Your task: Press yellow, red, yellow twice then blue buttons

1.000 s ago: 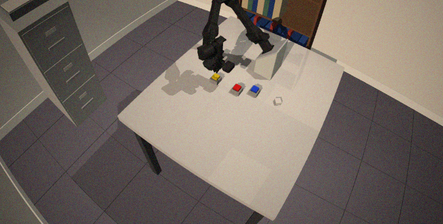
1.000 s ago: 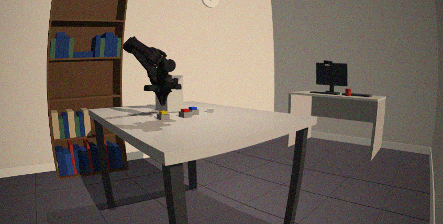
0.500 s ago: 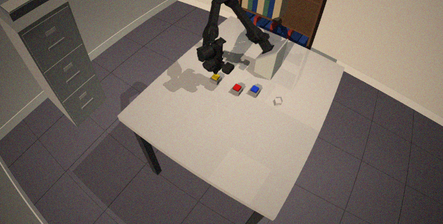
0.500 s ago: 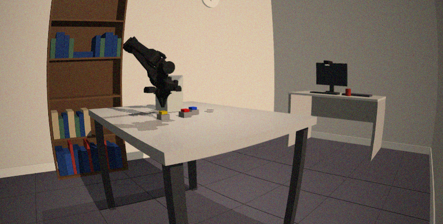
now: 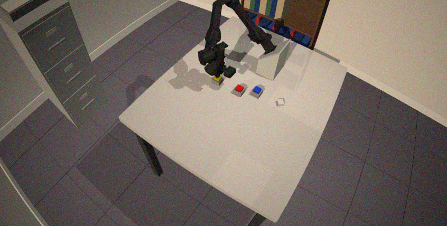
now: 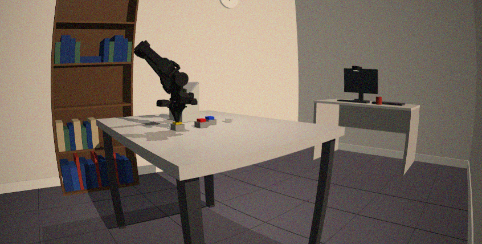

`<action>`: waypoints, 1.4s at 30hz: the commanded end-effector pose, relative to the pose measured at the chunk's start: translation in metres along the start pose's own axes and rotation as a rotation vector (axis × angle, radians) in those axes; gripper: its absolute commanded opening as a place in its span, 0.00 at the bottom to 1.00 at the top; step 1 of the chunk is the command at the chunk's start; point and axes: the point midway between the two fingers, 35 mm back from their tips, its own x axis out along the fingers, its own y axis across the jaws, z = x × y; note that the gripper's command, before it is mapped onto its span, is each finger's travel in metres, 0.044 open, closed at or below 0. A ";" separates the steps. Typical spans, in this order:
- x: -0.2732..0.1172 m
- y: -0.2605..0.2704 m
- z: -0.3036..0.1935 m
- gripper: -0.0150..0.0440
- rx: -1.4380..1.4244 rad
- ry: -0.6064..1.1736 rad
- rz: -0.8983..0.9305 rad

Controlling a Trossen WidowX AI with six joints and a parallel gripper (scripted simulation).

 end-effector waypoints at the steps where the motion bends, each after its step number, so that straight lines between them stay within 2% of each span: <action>1: 0.005 0.002 -0.002 0.29 -0.006 0.007 0.004; 17: 0.005 0.002 -0.002 0.29 -0.006 0.007 0.004; 21: -0.027 0.002 -0.002 0.29 -0.005 0.007 0.005; 25: -0.032 0.002 -0.002 0.29 -0.006 0.007 0.006; 30: -0.089 0.002 -0.001 0.29 -0.006 0.007 0.009; 34: -0.091 0.002 -0.001 0.29 -0.006 0.007 0.008; 36: -0.091 0.015 0.001 0.29 -0.007 0.006 0.013; 42: -0.093 0.124 -0.001 0.29 -0.007 0.008 0.018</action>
